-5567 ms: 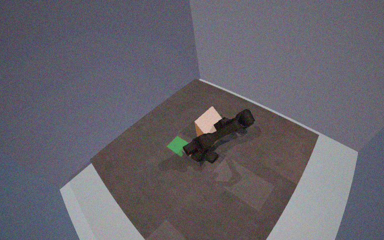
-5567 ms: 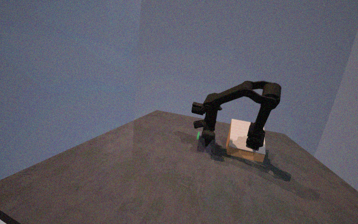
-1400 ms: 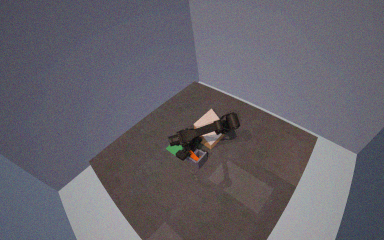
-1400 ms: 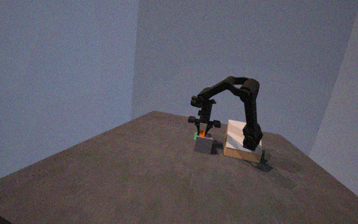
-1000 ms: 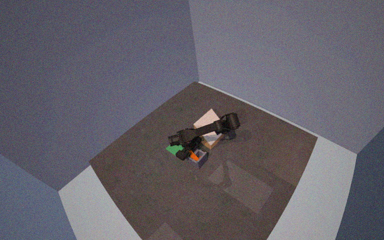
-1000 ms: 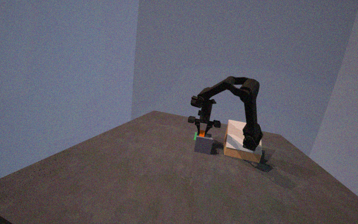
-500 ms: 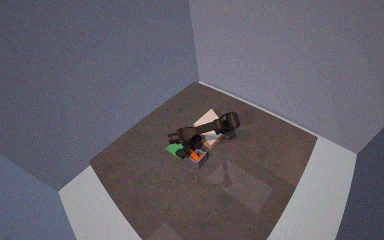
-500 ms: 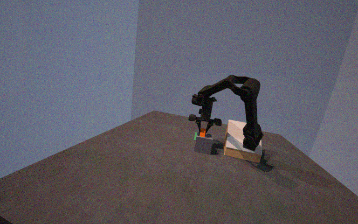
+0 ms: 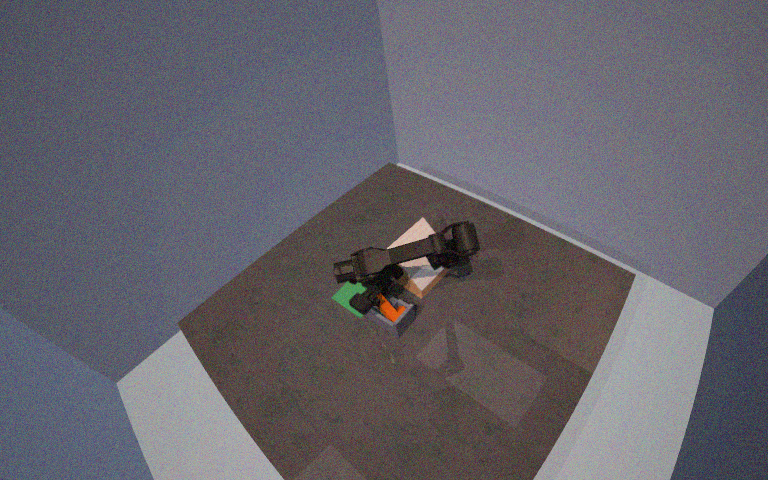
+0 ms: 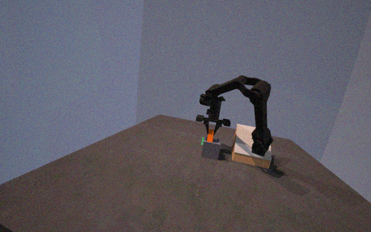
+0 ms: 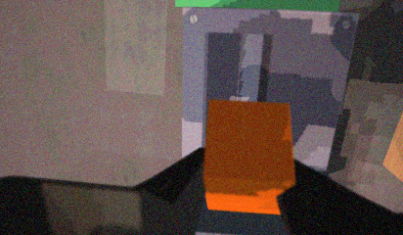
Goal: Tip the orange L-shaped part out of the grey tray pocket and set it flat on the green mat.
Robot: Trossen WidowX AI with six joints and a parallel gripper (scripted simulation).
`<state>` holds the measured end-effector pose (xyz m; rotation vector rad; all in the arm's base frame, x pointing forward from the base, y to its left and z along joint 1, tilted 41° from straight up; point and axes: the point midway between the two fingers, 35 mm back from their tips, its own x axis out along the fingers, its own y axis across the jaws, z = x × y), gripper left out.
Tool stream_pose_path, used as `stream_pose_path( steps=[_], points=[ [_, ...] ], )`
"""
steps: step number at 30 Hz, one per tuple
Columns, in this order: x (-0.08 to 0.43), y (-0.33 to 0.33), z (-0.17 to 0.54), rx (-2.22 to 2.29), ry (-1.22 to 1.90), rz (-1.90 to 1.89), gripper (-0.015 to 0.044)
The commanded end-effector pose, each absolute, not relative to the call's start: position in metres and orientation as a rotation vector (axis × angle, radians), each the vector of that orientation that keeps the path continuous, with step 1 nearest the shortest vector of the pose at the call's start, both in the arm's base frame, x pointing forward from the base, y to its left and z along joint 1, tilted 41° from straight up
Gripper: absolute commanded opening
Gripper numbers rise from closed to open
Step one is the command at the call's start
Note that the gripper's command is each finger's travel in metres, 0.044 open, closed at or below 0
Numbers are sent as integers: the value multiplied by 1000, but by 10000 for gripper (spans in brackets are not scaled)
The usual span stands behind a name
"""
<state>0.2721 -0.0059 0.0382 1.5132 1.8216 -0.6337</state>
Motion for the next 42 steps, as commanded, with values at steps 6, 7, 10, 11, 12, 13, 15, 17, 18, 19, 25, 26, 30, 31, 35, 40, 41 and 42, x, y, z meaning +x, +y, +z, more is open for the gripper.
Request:
stream_pose_path(
  steps=[6, 7, 10, 11, 12, 13, 15, 17, 18, 19, 25, 26, 30, 31, 35, 40, 41, 42],
  points=[
    [276, -17, 52, 1515, 1808, -626, 0],
    [276, -19, 53, 1515, 1808, -626, 0],
    [276, -22, 57, 1515, 1808, -627, 0],
    [276, -23, 58, 1515, 1808, -627, 0],
    [277, -24, 59, 1515, 1808, -627, 0],
    [277, -25, 61, 1515, 1808, -627, 0],
    [277, -27, 63, 1515, 1808, -627, 0],
    [277, -29, 66, 1515, 1808, -627, 0],
    [277, -30, 67, 1515, 1808, -627, 0],
    [277, -31, 68, 1515, 1808, -627, 0],
    [278, -38, 75, 1515, 1808, -628, 0],
    [278, -39, 77, 1515, 1808, -628, 0],
    [279, -41, 80, 1515, 1808, -628, 0],
    [279, -41, 79, 1515, 1808, -628, 0],
    [279, -42, 81, 1515, 1808, -628, 0],
    [280, -51, 71, 1514, 1807, -629, 0],
    [280, -54, 68, 1514, 1807, -629, 0],
    [280, -58, 64, 1514, 1806, -629, 0]
  ],
)
